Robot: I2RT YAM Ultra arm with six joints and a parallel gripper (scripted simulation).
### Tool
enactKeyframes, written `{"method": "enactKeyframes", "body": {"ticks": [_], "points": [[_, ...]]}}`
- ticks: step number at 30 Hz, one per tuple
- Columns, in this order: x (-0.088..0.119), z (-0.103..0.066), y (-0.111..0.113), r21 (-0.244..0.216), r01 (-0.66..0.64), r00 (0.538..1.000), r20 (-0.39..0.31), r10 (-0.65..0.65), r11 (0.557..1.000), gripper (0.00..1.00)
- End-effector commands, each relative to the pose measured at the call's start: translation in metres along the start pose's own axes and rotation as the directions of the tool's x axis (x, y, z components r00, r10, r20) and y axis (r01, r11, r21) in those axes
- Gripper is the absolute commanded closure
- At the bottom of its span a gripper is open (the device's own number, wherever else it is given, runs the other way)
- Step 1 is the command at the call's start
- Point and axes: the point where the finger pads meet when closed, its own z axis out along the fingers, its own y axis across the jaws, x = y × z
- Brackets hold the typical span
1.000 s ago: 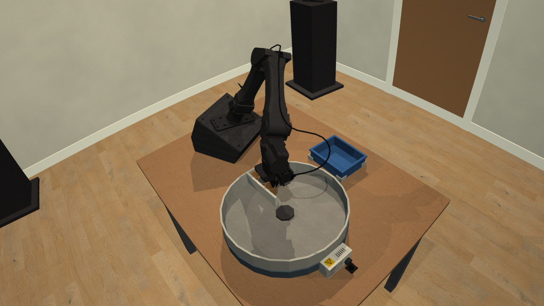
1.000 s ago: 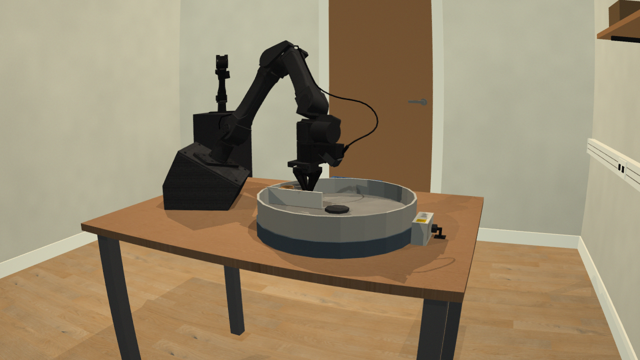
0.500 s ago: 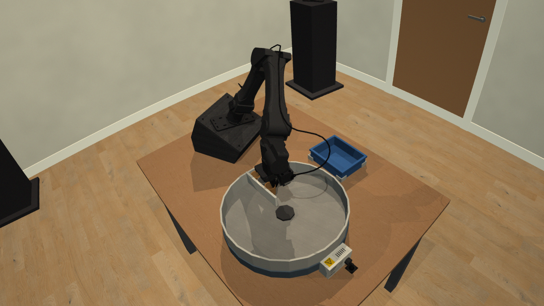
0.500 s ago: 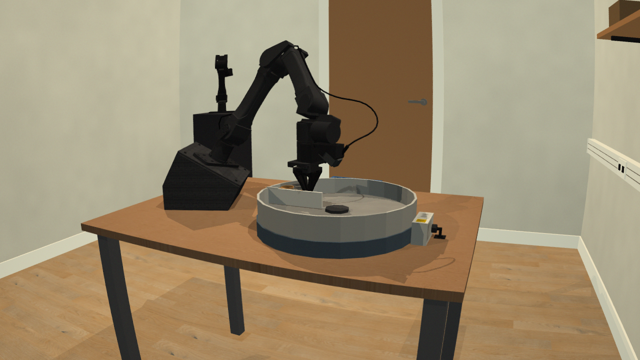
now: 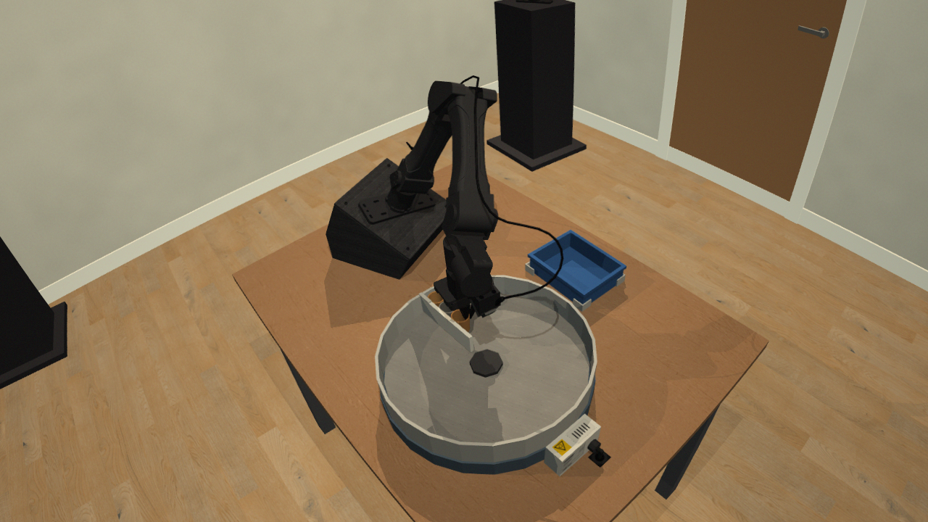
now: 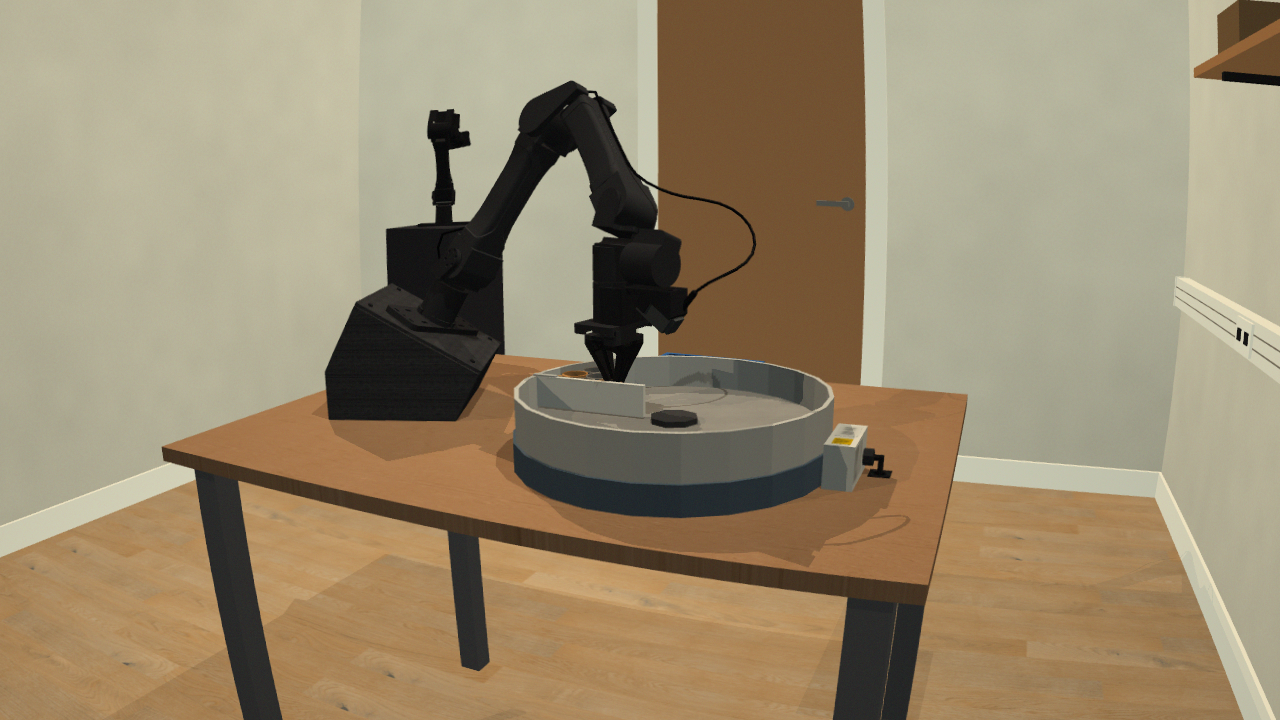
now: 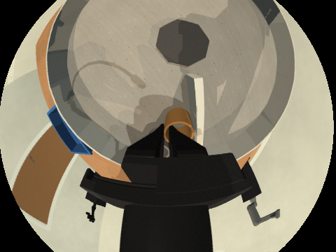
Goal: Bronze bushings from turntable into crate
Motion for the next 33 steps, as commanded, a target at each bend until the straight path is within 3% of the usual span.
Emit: {"method": "enactKeyframes", "body": {"ticks": [1, 9, 11, 18, 33], "points": [[-0.012, -0.027, -0.006, 0.036, 0.009, 0.999, 0.047, -0.011, 0.999, 1.00], [-0.011, -0.063, -0.003, 0.027, 0.010, 0.999, 0.049, -0.011, 1.000, 1.00], [-0.011, -0.063, -0.003, 0.027, 0.010, 0.999, 0.049, -0.011, 1.000, 1.00], [-0.010, -0.088, -0.001, 0.022, 0.011, 0.999, 0.050, -0.012, 1.000, 1.00], [-0.009, -0.092, -0.001, 0.022, 0.011, 0.999, 0.050, -0.012, 1.000, 1.00]]}}
